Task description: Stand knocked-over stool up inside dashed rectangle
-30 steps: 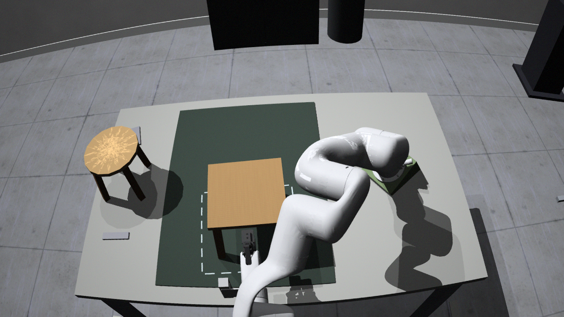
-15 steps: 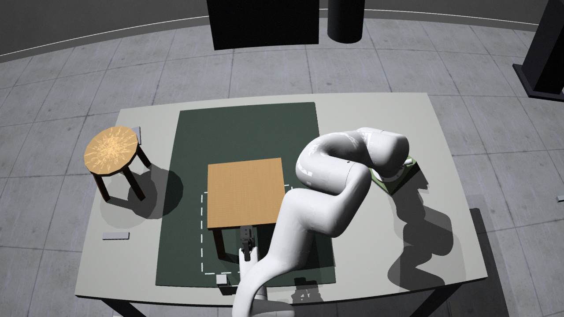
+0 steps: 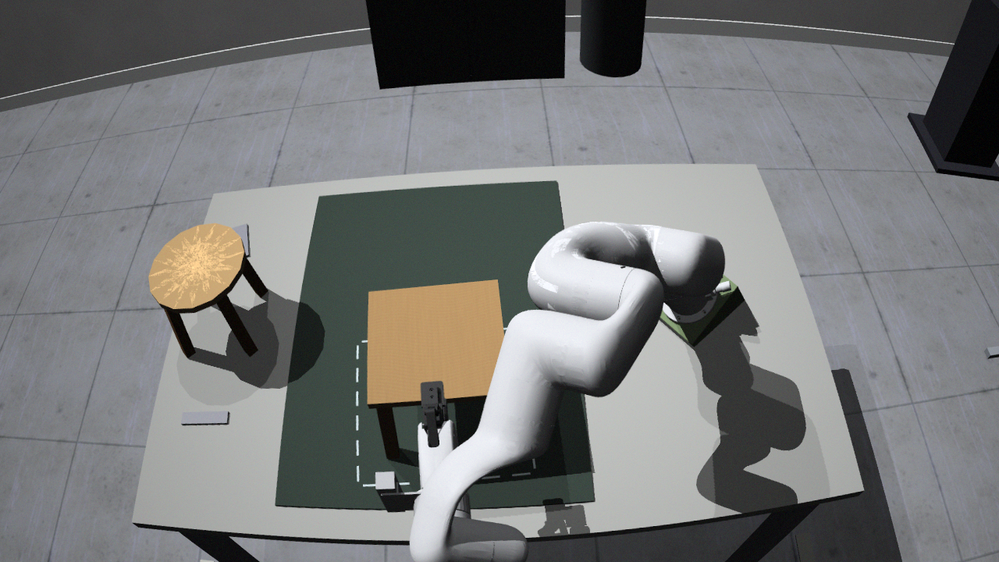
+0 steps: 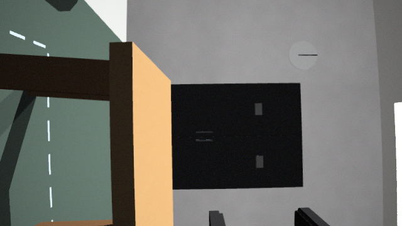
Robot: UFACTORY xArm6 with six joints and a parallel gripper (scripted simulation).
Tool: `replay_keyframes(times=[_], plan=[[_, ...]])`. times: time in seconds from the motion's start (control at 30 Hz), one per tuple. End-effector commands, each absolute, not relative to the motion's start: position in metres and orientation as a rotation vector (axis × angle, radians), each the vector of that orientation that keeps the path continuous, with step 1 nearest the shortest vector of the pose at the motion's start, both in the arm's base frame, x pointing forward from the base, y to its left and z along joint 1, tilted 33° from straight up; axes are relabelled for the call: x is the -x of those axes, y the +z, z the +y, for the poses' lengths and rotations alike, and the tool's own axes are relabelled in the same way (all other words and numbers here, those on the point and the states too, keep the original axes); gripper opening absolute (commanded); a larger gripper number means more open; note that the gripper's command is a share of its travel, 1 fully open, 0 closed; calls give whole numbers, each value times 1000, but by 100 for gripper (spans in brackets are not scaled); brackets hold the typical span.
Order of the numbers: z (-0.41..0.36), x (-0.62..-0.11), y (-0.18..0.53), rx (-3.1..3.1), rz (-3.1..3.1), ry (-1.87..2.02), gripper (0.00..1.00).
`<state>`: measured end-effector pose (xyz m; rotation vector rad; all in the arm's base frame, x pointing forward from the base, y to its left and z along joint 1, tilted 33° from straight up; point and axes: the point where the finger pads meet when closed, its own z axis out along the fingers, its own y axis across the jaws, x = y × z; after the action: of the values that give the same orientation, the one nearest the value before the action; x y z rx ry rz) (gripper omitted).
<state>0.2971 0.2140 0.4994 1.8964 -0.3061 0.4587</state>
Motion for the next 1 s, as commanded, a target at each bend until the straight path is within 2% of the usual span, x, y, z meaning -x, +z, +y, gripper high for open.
replay_keyframes(times=[0.0,0.33,0.97], plan=[[213,-295,503,-1899,-308,460,45],[210,-293,508,-1899,-308,460,45],[185,-262,568,-1899,-308,460,45]])
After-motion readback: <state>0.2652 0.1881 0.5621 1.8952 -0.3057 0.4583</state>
